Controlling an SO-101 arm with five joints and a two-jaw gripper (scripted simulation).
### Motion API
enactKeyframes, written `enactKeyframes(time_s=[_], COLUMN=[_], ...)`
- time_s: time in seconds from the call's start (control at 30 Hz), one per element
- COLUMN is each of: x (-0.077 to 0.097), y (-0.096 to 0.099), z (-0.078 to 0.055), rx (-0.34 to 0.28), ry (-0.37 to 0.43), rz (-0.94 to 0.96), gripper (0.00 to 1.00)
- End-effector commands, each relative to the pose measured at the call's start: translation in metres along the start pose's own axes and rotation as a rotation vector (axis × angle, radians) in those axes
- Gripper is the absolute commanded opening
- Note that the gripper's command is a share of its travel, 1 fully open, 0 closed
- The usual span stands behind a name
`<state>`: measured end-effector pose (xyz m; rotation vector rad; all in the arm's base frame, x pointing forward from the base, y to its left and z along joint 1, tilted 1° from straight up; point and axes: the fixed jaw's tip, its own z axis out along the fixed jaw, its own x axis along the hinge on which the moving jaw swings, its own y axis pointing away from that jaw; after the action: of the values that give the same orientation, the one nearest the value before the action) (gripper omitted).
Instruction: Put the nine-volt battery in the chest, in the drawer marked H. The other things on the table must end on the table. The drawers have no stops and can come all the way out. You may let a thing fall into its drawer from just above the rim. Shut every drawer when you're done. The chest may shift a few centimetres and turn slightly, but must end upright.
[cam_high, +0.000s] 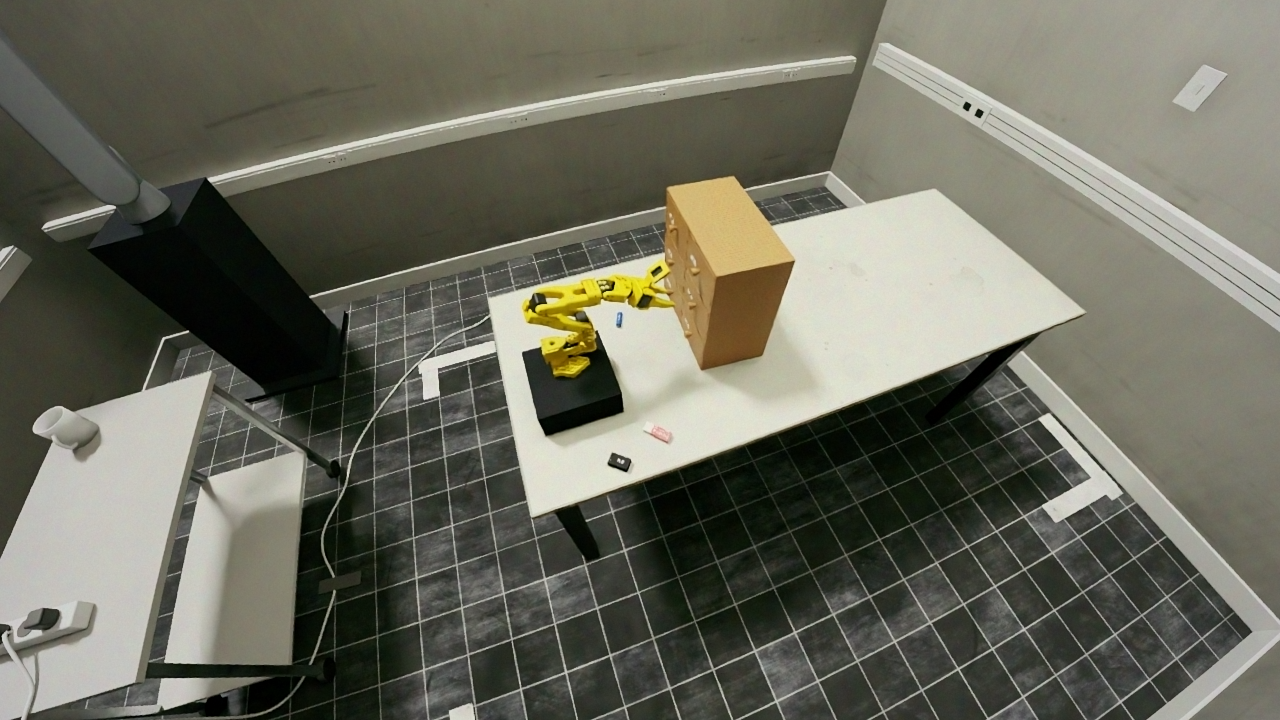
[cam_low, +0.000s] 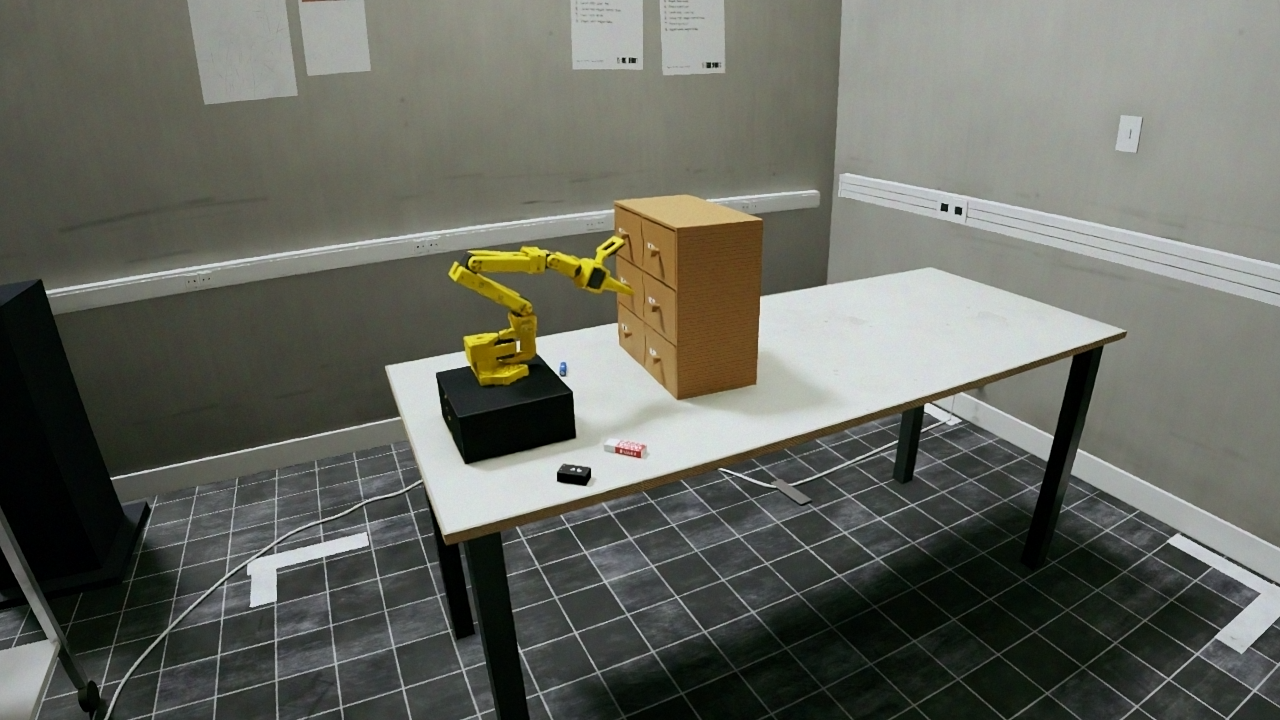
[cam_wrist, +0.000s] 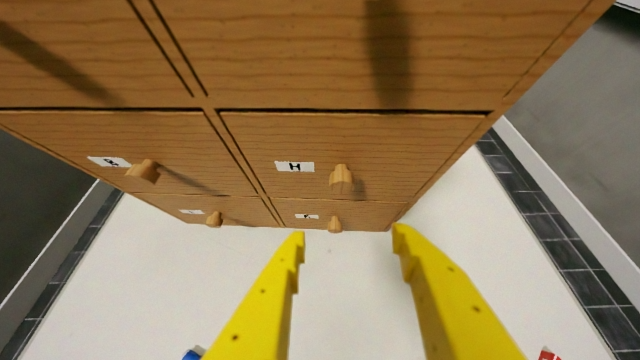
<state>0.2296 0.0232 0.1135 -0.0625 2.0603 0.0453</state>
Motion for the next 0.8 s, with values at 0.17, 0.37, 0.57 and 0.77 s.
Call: enactKeyframes(time_s=[0.17,0.37,0.57,0.77], x=[0.011,0.011,0.011,0.0111], y=[-0.0031,-0.0031,-0.0031,-0.0034], z=[0.0253,0.0253,0.0253,0.0255], rx=[0.011,0.011,0.011,0.011], ry=[0.003,0.003,0.003,0.003], rz=[0.011,0.011,0.011,0.011], gripper=[0.21,0.21,0.21,0.21])
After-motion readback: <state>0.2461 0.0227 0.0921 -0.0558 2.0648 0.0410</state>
